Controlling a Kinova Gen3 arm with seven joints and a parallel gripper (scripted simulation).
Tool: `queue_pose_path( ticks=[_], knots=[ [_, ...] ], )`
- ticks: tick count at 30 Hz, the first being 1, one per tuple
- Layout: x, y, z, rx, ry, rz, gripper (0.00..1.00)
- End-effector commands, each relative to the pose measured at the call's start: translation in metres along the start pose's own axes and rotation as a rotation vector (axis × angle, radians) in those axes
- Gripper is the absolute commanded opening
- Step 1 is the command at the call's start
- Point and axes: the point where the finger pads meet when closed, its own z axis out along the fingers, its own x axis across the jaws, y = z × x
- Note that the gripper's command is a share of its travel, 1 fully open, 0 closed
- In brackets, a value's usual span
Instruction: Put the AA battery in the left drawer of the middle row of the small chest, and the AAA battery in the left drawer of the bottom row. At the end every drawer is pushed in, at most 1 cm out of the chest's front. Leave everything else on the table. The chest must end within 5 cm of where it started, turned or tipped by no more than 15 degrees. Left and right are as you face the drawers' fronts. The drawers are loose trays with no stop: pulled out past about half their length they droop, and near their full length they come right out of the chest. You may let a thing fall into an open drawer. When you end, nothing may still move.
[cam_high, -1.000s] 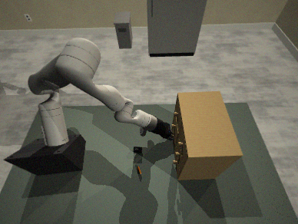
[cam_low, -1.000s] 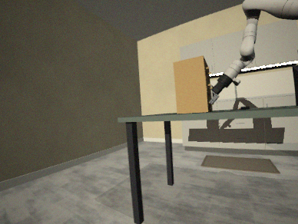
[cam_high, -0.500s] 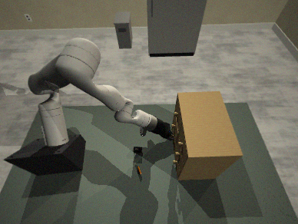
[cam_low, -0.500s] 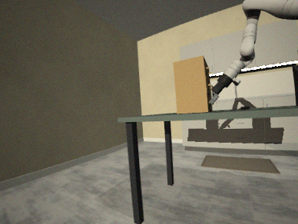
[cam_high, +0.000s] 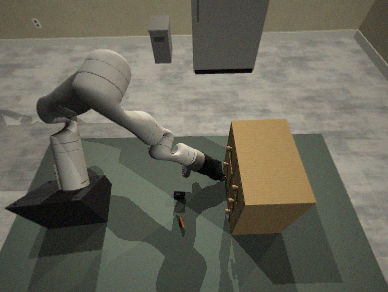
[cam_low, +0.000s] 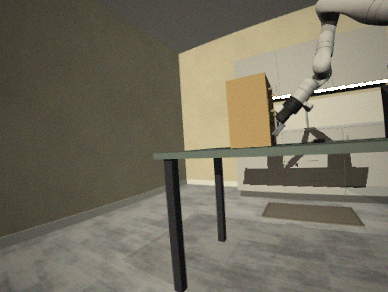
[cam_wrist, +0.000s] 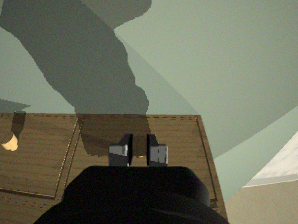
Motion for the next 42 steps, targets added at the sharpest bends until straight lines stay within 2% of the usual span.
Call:
queue_pose_path(
  ticks=[1,23,42],
  knots=[
    [0.0,0.001,0.0,-0.002,-0.001,0.0,0.37],
    [0.0,0.0,-0.002,-0.002,-0.001,0.0,0.37],
    [0.0,-0.01,-0.012,-0.002,-0.001,0.0,0.37]
  ],
)
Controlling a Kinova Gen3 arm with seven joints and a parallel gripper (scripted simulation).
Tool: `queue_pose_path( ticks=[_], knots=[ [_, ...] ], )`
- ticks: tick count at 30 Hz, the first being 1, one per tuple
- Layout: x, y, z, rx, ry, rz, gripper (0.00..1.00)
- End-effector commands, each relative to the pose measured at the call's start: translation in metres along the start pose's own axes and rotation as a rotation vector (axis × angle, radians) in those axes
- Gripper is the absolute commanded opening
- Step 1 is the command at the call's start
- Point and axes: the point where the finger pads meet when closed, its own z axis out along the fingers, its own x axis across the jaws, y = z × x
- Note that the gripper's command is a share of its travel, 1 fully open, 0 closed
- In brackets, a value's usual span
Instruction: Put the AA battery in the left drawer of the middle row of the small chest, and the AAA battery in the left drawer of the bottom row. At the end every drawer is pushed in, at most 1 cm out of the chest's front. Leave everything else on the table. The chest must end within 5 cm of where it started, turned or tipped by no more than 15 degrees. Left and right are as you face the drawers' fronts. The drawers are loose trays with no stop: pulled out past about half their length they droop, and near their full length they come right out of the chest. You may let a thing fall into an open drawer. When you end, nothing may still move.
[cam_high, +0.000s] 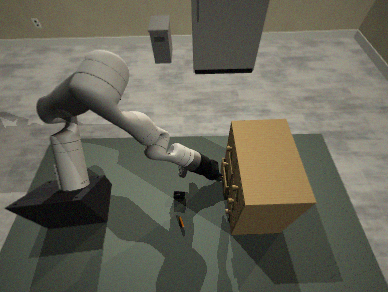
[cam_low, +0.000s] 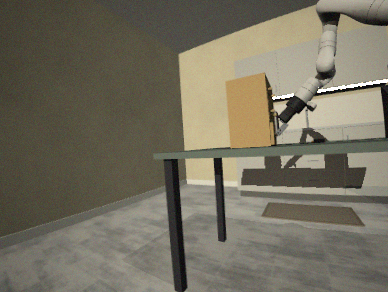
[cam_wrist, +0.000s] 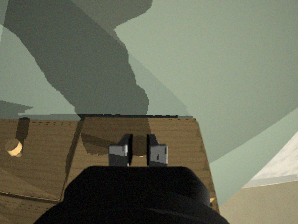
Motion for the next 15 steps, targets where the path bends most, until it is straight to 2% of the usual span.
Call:
queue_pose_path(
  ticks=[1,15],
  knots=[
    [-0.001,-0.002,-0.003,-0.001,-0.001,0.001,0.37],
    [-0.001,-0.014,-0.015,-0.001,-0.001,0.001,0.37]
  ],
)
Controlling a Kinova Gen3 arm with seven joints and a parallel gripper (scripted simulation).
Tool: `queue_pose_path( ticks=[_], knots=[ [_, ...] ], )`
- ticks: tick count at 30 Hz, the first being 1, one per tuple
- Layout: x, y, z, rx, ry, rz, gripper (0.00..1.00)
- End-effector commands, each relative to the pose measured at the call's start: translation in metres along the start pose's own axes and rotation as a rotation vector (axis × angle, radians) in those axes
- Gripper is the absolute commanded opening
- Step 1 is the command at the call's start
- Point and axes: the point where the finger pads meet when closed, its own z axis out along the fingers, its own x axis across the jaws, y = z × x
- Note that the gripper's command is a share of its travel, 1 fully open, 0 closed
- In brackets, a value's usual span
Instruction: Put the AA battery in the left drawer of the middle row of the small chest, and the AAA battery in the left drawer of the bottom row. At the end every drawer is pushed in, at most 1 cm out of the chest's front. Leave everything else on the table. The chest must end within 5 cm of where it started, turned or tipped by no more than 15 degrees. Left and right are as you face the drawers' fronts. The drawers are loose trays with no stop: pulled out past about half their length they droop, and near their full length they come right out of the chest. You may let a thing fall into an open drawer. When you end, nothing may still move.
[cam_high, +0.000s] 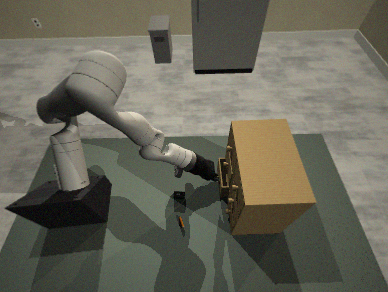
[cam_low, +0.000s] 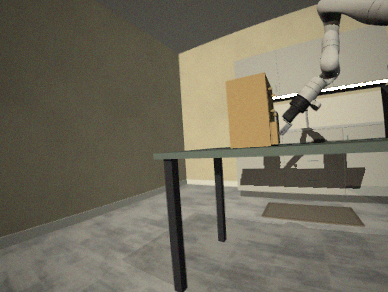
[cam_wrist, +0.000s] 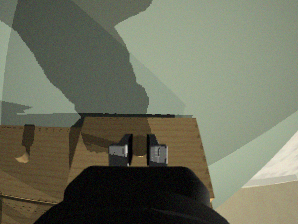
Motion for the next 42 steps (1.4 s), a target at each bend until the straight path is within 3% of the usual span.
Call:
queue_pose_path(
  ticks=[1,42],
  knots=[
    [0.0,-0.004,-0.004,0.003,0.0,0.002,0.37],
    [0.0,-0.028,-0.028,0.003,0.0,0.002,0.37]
  ],
)
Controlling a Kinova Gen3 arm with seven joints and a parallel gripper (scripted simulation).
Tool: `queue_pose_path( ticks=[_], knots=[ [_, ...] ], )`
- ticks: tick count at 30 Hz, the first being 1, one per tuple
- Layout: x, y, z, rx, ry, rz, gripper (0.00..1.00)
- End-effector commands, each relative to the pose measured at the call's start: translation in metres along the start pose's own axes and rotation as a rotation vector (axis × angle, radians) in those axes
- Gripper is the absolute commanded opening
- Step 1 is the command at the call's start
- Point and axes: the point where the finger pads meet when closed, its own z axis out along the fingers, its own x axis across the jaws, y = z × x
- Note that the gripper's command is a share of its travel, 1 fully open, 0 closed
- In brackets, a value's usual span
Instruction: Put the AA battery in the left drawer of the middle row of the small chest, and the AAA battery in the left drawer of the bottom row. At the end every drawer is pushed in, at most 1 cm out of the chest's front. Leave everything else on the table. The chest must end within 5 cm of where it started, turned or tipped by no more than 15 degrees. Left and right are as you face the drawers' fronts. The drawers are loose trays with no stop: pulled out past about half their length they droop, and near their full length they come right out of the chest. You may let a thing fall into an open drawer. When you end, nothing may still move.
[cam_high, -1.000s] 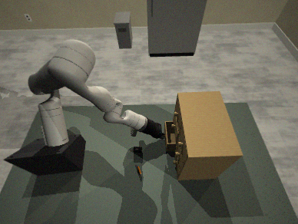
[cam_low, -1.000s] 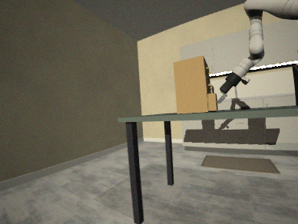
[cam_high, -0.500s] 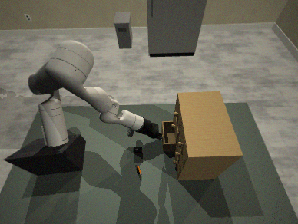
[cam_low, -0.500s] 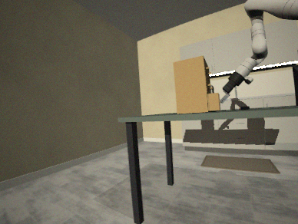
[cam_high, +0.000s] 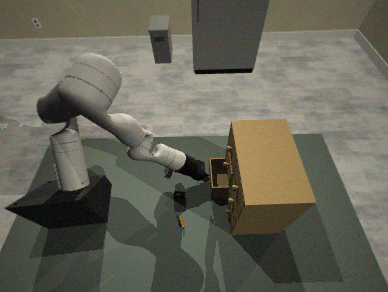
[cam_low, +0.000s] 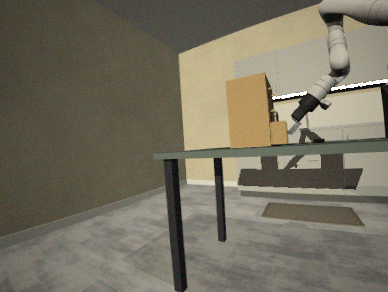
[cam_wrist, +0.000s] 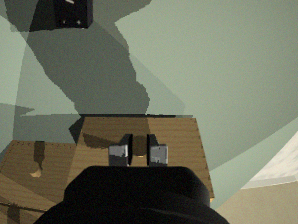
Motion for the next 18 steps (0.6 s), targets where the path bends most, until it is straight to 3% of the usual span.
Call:
queue_pose_path(
  ticks=[1,17,18],
  knots=[
    [0.0001,-0.0007,-0.0006,0.001,0.0,0.001,0.37],
    [0.0001,-0.0008,-0.0006,0.001,0.0,0.001,0.37],
    [0.0001,-0.0008,-0.0006,0.001,0.0,0.001,0.43]
  ],
)
